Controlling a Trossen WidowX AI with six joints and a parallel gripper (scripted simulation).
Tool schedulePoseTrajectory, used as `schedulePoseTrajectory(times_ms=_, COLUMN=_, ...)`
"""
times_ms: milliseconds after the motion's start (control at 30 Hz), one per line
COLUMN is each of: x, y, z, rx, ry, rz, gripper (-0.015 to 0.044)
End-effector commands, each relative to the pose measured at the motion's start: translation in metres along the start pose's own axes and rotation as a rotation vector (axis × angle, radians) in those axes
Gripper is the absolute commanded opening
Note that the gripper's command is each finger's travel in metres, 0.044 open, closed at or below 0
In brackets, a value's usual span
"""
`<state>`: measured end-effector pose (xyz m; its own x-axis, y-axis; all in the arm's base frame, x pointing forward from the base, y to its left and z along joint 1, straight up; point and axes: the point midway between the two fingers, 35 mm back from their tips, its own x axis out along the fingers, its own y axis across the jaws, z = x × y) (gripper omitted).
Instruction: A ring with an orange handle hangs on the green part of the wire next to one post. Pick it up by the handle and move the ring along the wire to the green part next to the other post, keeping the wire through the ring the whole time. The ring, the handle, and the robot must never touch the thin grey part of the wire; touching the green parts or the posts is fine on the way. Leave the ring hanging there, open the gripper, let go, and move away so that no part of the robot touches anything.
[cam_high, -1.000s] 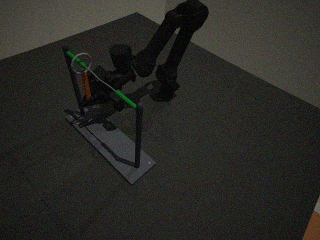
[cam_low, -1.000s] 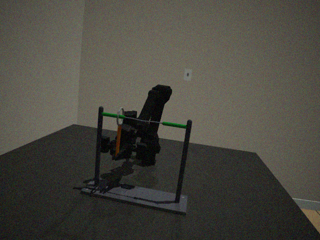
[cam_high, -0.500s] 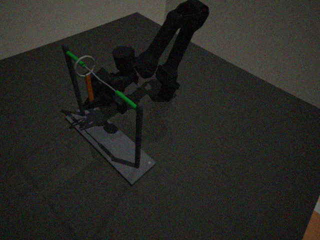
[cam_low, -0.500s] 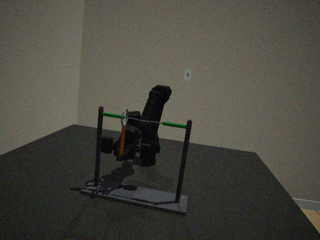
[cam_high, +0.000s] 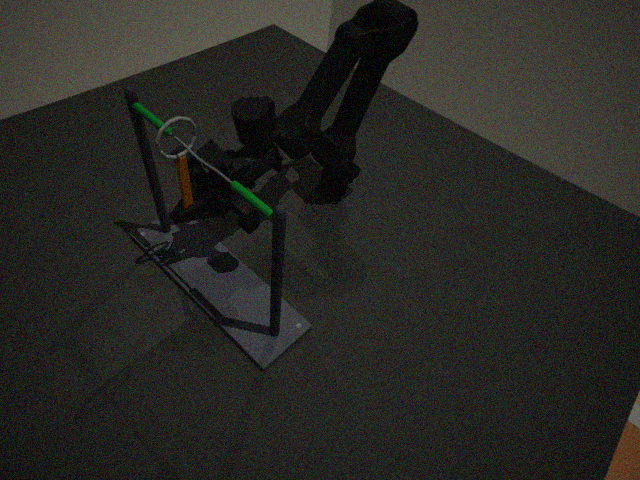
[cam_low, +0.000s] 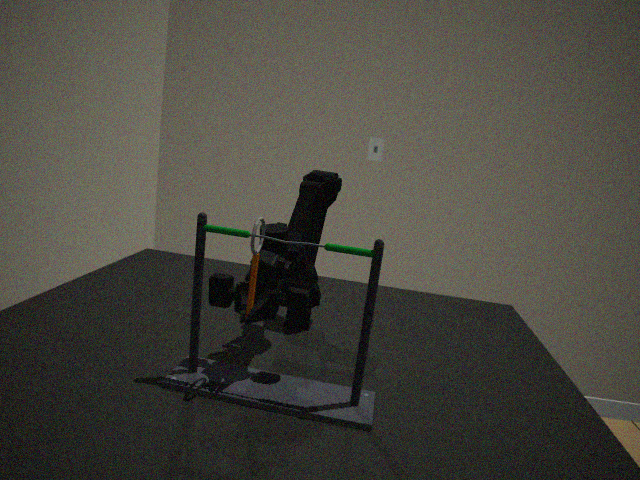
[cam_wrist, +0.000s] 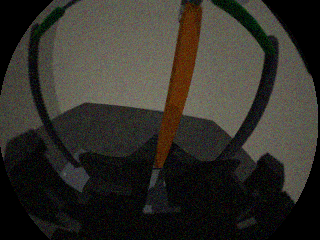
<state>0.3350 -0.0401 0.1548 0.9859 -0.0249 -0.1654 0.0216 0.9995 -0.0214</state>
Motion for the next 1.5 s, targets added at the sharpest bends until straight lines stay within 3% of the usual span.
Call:
schedulePoseTrajectory(times_ms=0, x=0.0, y=0.004, z=0.0, rx=0.001, ry=0.001, rz=-0.006, gripper=-0.015)
schedulePoseTrajectory(times_ms=1467, x=0.002, y=0.05, z=-0.001, rx=0.024, ry=0.006, rz=0.012, gripper=-0.015)
